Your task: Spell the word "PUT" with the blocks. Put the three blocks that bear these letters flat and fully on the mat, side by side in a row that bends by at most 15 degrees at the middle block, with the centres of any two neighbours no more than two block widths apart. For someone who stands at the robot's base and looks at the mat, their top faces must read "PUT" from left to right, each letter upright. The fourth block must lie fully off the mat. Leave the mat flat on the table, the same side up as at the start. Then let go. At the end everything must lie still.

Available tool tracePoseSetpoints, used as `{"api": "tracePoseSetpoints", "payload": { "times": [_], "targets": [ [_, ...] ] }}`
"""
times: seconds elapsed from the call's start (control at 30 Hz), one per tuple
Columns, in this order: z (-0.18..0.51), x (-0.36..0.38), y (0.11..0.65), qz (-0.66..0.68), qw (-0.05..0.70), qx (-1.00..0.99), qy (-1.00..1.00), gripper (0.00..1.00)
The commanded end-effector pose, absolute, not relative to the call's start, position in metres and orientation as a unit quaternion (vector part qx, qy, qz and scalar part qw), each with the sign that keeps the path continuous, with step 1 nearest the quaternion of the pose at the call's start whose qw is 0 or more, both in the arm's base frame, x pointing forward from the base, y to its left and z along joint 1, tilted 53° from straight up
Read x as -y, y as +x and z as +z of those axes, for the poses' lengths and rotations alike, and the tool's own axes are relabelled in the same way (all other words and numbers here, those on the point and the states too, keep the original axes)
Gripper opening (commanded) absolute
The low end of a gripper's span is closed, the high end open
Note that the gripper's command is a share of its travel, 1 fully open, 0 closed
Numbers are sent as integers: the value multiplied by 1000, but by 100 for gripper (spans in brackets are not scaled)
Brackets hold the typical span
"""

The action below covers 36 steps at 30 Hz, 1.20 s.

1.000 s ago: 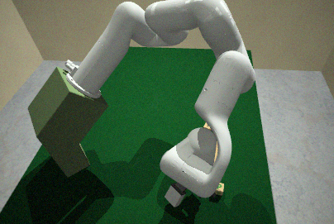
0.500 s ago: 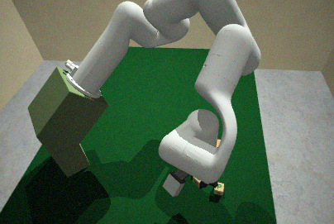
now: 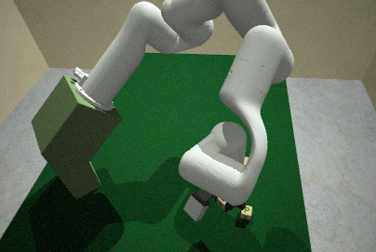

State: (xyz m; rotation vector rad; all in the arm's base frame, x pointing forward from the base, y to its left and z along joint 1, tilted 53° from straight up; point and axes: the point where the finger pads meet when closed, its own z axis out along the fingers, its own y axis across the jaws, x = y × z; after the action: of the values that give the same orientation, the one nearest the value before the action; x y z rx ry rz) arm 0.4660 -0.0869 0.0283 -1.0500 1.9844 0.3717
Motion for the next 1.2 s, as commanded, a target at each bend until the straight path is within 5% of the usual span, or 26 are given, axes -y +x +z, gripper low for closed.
{"api": "tracePoseSetpoints", "payload": {
  "times": [0.0, 1.17],
  "targets": [
    [28, 87, 467, 128, 427, -772, -454, 27],
    [21, 79, 474, -39, 444, -549, -707, 27]
  ]
}}
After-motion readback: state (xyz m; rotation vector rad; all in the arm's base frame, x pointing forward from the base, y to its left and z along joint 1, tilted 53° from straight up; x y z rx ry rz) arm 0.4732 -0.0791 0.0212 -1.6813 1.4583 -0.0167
